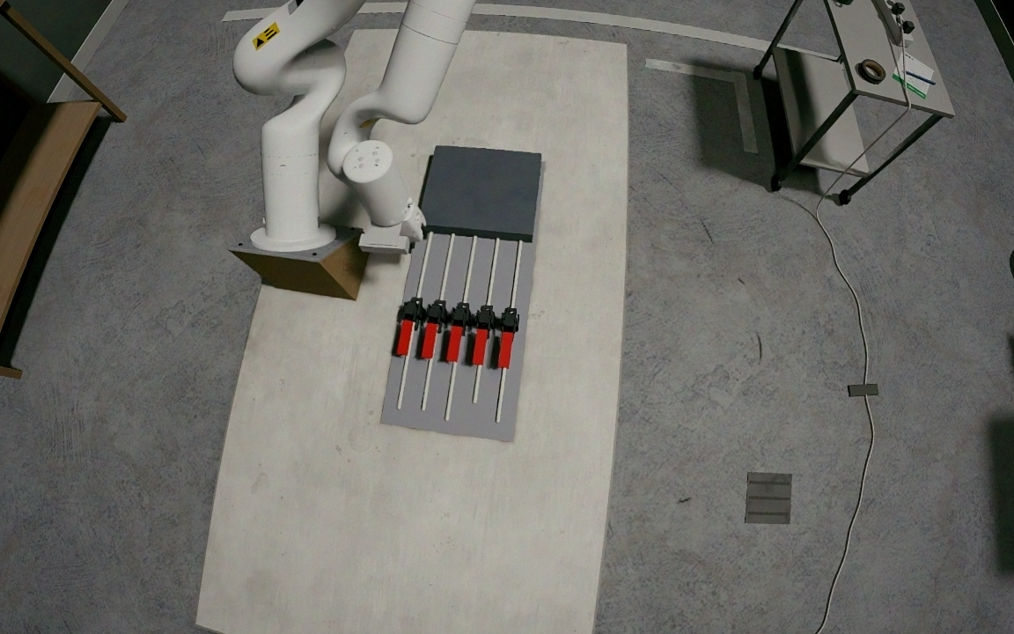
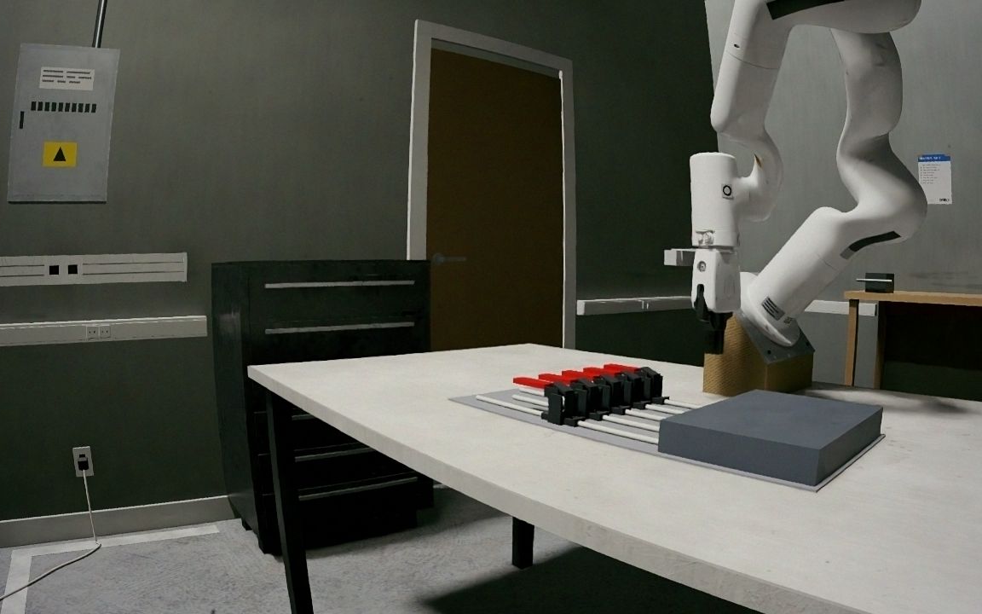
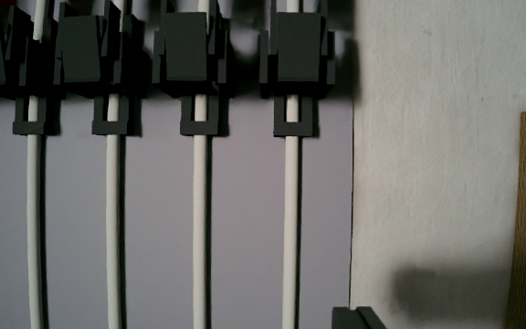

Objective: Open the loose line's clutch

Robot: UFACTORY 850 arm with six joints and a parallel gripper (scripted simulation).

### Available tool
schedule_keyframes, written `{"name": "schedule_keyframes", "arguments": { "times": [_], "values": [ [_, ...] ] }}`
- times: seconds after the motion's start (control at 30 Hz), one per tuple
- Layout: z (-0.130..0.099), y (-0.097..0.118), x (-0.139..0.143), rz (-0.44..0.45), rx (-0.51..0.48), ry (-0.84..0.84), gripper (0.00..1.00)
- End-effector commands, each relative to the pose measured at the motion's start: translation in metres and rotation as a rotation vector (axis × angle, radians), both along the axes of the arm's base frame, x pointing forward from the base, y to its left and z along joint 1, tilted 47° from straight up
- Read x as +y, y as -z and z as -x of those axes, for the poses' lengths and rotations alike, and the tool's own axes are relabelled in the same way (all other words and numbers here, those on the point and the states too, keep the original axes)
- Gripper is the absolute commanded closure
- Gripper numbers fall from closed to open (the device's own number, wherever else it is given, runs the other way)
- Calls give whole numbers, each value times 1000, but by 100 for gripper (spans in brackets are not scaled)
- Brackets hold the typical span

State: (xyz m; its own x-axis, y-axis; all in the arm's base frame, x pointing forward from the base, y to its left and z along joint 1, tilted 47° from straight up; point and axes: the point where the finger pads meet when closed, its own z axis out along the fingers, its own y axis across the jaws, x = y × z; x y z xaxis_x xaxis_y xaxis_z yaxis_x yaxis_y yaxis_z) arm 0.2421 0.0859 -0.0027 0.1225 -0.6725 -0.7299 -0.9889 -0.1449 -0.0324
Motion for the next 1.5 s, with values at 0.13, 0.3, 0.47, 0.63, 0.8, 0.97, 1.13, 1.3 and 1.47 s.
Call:
{"name": "schedule_keyframes", "arguments": {
  "times": [0.13, 0.3, 0.47, 0.63, 0.8, 0.97, 1.13, 1.3, 1.47],
  "values": [
    [6, -53, 14, 2, 2, -1, 100],
    [6, -53, 14, 2, 2, -1, 100],
    [6, -53, 14, 2, 2, -1, 100],
    [6, -53, 14, 2, 2, -1, 100],
    [6, -53, 14, 2, 2, -1, 100],
    [6, -53, 14, 2, 2, -1, 100],
    [6, -53, 14, 2, 2, -1, 100],
    [6, -53, 14, 2, 2, -1, 100],
    [6, -53, 14, 2, 2, -1, 100]
  ]
}}
